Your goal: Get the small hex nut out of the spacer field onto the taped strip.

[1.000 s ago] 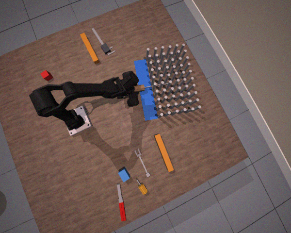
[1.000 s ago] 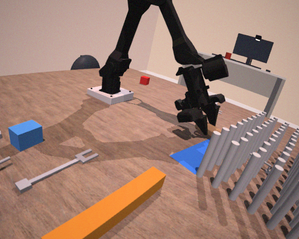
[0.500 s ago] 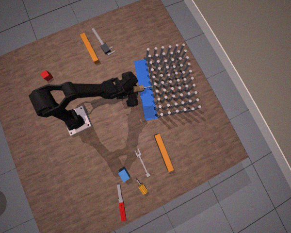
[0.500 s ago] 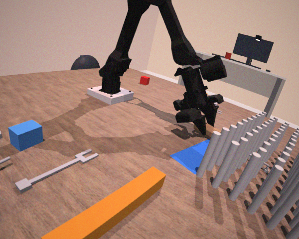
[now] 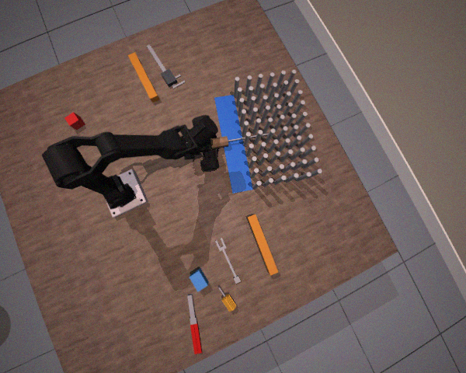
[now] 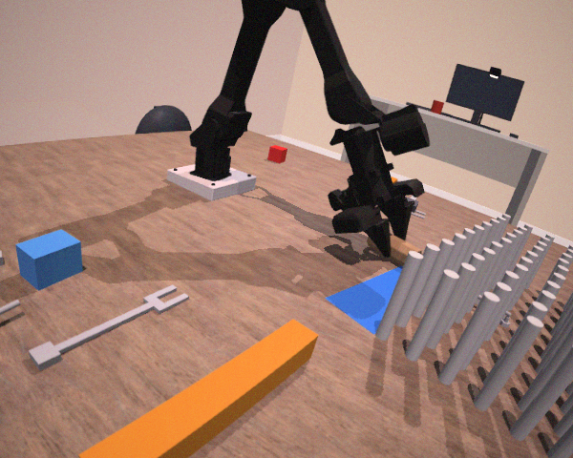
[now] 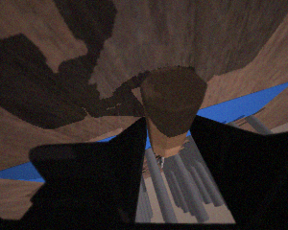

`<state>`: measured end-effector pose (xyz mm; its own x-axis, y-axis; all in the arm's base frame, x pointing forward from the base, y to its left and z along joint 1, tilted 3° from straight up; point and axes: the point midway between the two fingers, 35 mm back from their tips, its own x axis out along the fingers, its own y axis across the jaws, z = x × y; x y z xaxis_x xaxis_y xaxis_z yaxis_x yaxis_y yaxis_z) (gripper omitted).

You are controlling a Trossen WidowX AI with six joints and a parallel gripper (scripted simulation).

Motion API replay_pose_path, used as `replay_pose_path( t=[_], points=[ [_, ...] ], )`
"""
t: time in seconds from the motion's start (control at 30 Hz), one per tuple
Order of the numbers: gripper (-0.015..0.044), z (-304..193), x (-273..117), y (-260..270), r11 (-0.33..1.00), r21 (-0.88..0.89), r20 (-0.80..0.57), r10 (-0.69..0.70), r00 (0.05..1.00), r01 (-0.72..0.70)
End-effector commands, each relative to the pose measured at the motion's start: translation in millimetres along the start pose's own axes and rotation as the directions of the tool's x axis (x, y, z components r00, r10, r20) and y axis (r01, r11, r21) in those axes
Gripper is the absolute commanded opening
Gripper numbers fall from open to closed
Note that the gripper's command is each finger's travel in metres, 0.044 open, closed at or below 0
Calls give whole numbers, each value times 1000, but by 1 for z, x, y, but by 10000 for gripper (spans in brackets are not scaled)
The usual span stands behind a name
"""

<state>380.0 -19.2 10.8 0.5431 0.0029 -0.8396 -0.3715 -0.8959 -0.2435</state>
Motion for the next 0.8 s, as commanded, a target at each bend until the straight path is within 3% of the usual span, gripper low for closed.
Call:
replay_pose_path(
  t=[0.0,0.77],
  points=[
    [0,1,-3,0,1000,6,-5,0,1000,0],
    [0,14,-9,1,1000,8,-4,2,1000,-2]
  ],
)
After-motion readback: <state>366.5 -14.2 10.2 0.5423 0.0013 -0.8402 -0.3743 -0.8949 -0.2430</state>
